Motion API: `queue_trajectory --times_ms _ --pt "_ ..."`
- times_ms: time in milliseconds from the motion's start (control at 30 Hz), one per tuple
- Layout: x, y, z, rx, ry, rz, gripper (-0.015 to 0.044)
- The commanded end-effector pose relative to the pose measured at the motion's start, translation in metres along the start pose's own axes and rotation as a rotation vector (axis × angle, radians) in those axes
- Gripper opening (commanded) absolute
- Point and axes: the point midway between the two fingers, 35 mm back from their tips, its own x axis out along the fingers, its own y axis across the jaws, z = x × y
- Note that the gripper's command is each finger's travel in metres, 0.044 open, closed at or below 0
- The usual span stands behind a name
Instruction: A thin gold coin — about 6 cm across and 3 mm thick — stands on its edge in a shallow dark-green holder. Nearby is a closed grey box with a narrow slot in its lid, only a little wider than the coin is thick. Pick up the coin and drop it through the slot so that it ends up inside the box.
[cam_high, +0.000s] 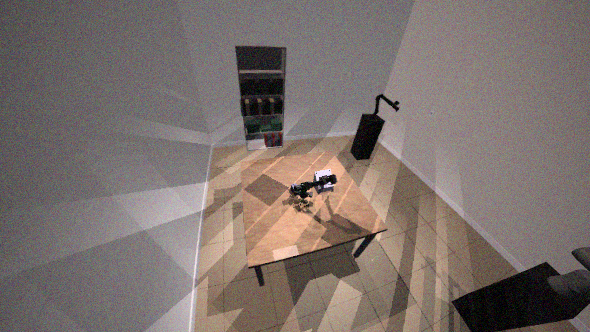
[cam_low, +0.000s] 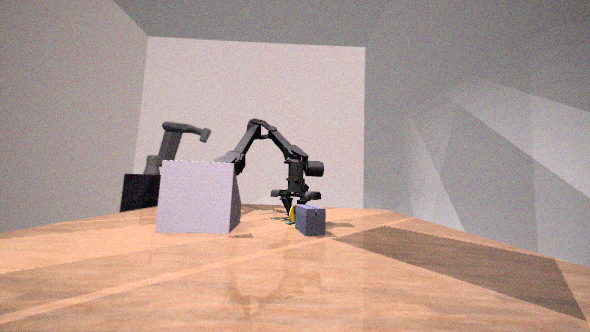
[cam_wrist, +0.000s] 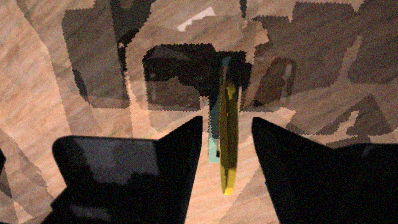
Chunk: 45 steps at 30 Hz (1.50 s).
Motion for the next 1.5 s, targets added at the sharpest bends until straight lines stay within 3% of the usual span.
queue_trajectory --times_ms 0,67,267,633,1467 --pt "0.007 0.002 -0.001 0.008 -0.001 0.007 0.0161" --pt "0.008 0.002 -0.001 0.008 -0.001 0.007 0.0161" --pt "0.008 0.002 -0.001 0.008 -0.001 0.007 0.0003" --pt "0.006 0.002 -0.001 0.008 -0.001 0.007 0.0" --pt "-0.054 -0.004 -0.001 0.008 0.007 0.002 0.0"
